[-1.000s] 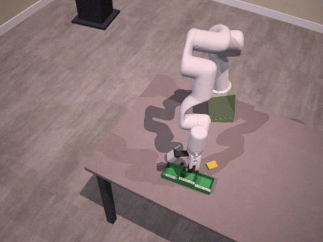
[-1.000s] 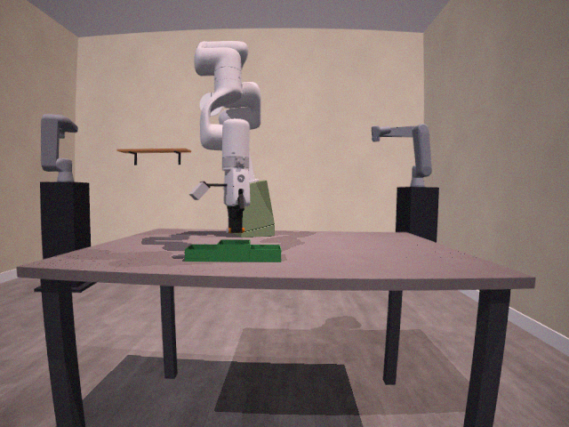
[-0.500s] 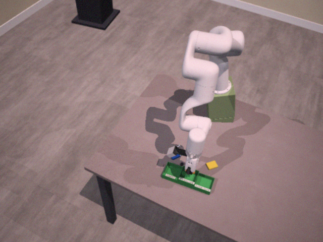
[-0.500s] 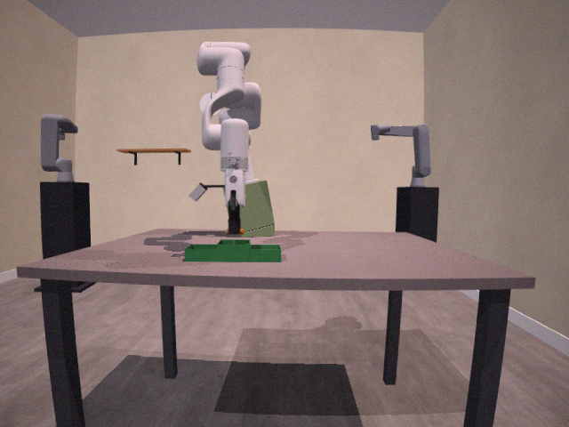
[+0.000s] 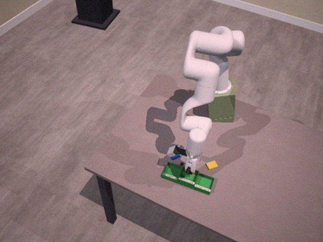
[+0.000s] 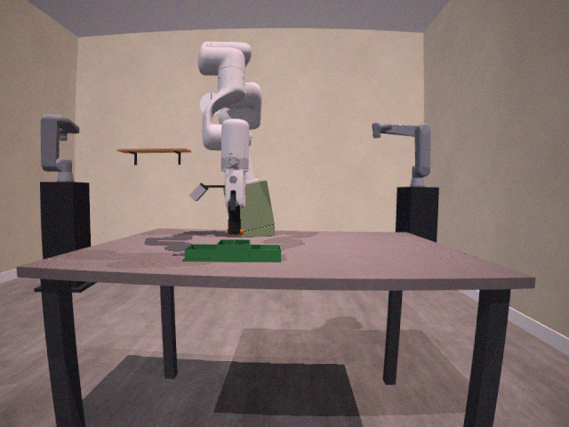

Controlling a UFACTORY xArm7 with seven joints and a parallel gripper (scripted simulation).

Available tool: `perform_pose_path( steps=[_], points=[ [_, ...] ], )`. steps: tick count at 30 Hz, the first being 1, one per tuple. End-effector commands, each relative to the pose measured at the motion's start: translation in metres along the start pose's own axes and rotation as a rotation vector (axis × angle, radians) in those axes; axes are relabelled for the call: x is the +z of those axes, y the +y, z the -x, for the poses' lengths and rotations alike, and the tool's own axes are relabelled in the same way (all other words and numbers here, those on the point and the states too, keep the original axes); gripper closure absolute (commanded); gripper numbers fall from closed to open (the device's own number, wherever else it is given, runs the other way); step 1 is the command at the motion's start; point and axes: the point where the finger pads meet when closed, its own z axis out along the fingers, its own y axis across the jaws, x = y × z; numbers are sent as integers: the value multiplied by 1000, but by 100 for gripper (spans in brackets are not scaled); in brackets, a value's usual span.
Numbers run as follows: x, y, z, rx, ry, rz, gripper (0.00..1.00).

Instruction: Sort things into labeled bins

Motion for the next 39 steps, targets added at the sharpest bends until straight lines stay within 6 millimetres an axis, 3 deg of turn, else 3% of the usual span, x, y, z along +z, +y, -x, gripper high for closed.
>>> perform_pose_path(
  steps=[1, 27, 39],
  points=[
    [4, -1, 0, 0, -1, -3, 100],
    [49, -1, 0, 0, 0, -3, 100],
    [49, -1, 0, 0, 0, -3, 100]
  ],
)
